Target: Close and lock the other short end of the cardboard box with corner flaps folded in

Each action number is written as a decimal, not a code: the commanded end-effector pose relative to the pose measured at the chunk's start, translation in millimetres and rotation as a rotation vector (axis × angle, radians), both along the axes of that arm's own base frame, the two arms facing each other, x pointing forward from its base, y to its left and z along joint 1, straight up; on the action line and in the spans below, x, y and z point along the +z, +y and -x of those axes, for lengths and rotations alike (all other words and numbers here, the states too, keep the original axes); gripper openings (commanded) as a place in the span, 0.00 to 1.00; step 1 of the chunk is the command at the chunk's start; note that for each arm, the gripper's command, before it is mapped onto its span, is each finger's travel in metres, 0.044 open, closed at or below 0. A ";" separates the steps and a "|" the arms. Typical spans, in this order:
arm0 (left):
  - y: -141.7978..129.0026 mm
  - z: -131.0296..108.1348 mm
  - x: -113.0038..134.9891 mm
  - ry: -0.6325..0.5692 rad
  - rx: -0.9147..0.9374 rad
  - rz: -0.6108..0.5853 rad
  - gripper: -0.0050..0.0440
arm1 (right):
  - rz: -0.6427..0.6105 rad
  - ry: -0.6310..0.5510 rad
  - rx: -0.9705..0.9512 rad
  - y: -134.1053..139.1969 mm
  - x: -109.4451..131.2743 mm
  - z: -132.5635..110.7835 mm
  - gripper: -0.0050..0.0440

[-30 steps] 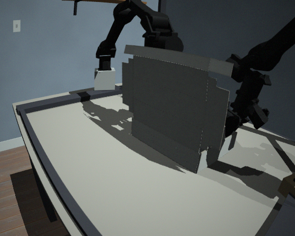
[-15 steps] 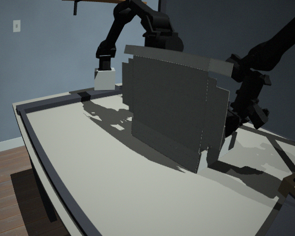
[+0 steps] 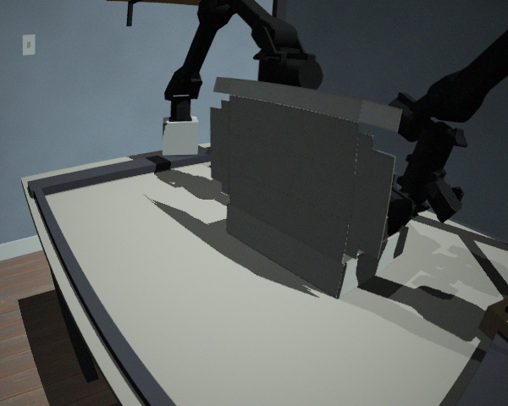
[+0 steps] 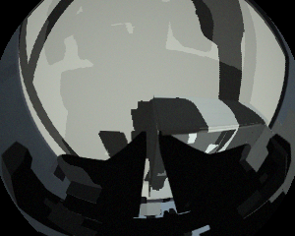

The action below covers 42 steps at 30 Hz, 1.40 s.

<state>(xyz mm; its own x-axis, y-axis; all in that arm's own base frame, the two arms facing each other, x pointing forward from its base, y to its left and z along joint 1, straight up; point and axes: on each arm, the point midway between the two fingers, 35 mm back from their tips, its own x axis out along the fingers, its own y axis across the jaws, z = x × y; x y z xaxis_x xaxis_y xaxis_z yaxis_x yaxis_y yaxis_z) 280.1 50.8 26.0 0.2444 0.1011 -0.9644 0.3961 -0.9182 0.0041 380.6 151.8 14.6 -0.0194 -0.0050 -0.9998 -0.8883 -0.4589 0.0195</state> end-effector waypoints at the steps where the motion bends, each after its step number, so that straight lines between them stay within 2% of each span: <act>1: 0.1 -3.4 6.8 -0.017 0.002 0.000 0.23 | -0.020 -0.052 -0.005 6.0 16.4 6.0 0.95; 8: 0.2 -3.8 60.1 -0.018 0.002 0.000 0.23 | -0.020 -0.052 -0.005 6.0 16.4 6.0 0.61; 10: 0.2 -3.7 60.3 -0.018 0.002 0.000 0.23 | -0.020 -0.052 -0.005 6.0 16.4 6.0 0.51; 12: 0.2 -3.7 60.3 -0.018 0.002 0.000 0.23 | -0.020 -0.052 -0.005 6.0 16.4 6.0 0.51; 20: 0.1 -3.8 60.3 -0.018 0.002 0.000 0.23 | -0.020 -0.052 -0.005 6.0 16.4 6.0 0.12; 42: 0.3 -2.3 58.1 -0.011 0.000 -0.002 0.23 | -0.020 -0.052 -0.005 6.0 16.4 6.0 0.10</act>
<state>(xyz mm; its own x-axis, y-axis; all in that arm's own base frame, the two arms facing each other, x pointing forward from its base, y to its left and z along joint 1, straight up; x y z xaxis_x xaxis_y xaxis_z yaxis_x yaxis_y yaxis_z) 279.5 50.6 78.4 0.2355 0.0997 -0.9667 0.3959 -0.9183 0.0018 369.9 155.7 18.4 -0.0026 0.0016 -1.0000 -0.8888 -0.4583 0.0016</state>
